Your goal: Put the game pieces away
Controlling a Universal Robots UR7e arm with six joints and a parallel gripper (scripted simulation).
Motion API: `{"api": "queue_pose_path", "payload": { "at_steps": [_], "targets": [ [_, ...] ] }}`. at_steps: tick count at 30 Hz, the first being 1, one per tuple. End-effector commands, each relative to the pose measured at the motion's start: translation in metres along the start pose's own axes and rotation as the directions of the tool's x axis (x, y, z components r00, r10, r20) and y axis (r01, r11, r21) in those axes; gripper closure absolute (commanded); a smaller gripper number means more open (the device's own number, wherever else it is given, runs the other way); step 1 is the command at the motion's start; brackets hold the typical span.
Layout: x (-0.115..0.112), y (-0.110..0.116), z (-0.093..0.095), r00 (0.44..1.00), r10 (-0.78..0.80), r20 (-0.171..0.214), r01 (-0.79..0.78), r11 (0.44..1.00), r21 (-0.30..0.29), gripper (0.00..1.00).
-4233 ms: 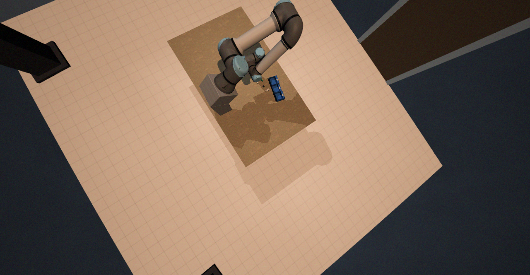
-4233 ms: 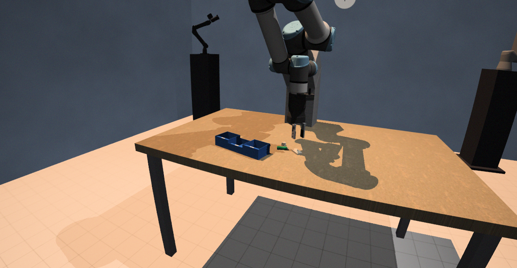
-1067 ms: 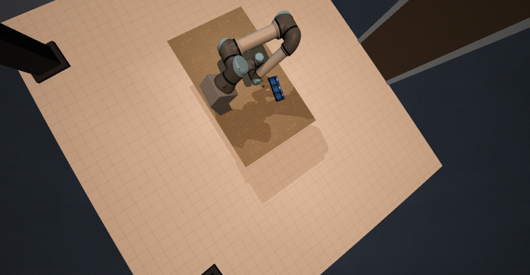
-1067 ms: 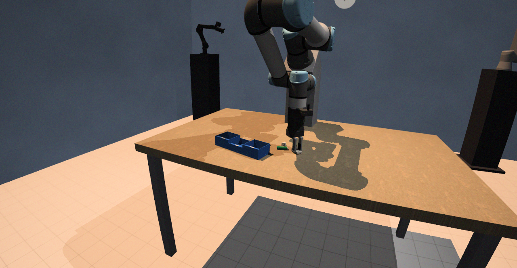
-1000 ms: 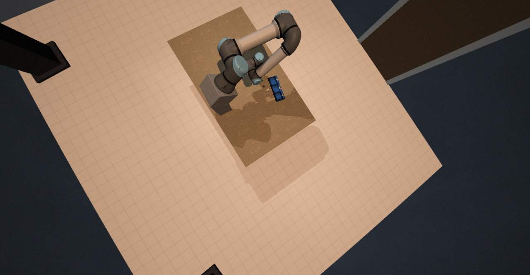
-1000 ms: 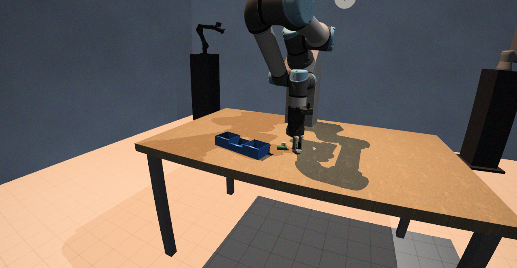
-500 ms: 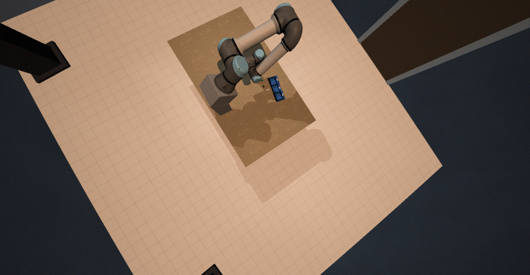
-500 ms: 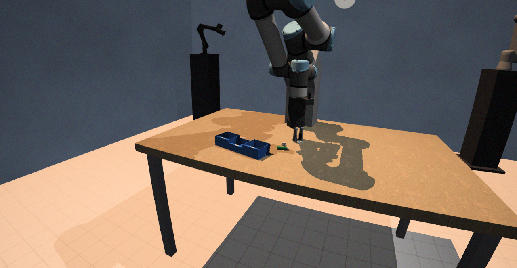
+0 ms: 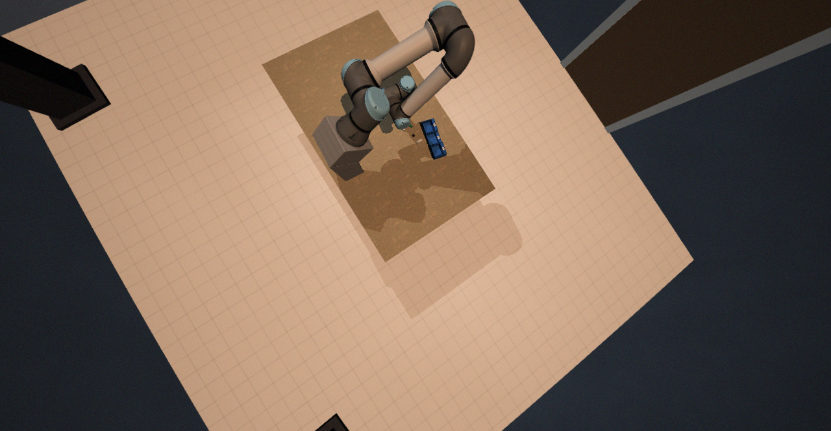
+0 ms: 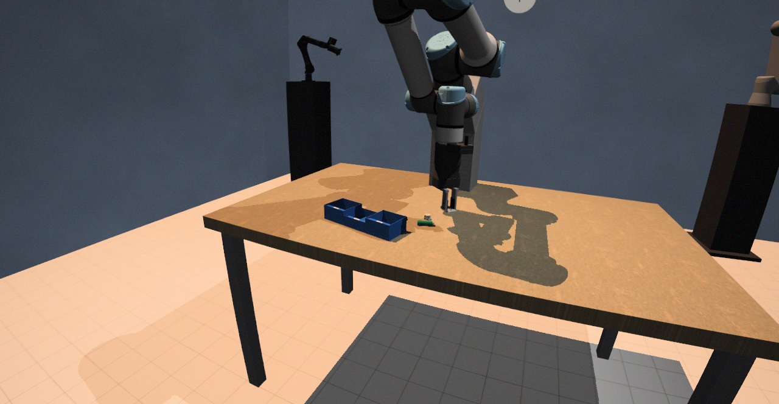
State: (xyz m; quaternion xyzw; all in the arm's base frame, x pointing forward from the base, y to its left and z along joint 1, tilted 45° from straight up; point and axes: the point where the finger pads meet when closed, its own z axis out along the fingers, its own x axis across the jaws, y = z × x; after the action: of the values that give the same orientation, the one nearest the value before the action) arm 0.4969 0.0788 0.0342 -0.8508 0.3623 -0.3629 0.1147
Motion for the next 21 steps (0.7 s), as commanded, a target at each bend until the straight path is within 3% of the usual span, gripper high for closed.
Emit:
{"api": "queue_pose_path", "payload": {
  "at_steps": [1, 8, 21],
  "targets": [
    [0.0, 0.0, -0.004, 1.0, 0.0, 0.0, 0.0, 1.0, 0.001, 0.51],
    [0.0, 0.0, -0.007, 1.0, 0.0, 0.0, 0.0, 1.0, 0.001, 0.51],
    [0.068, 0.038, -0.007, 1.0, 0.0, -0.001, 0.0, 1.0, 0.0, 0.51]
  ]
}}
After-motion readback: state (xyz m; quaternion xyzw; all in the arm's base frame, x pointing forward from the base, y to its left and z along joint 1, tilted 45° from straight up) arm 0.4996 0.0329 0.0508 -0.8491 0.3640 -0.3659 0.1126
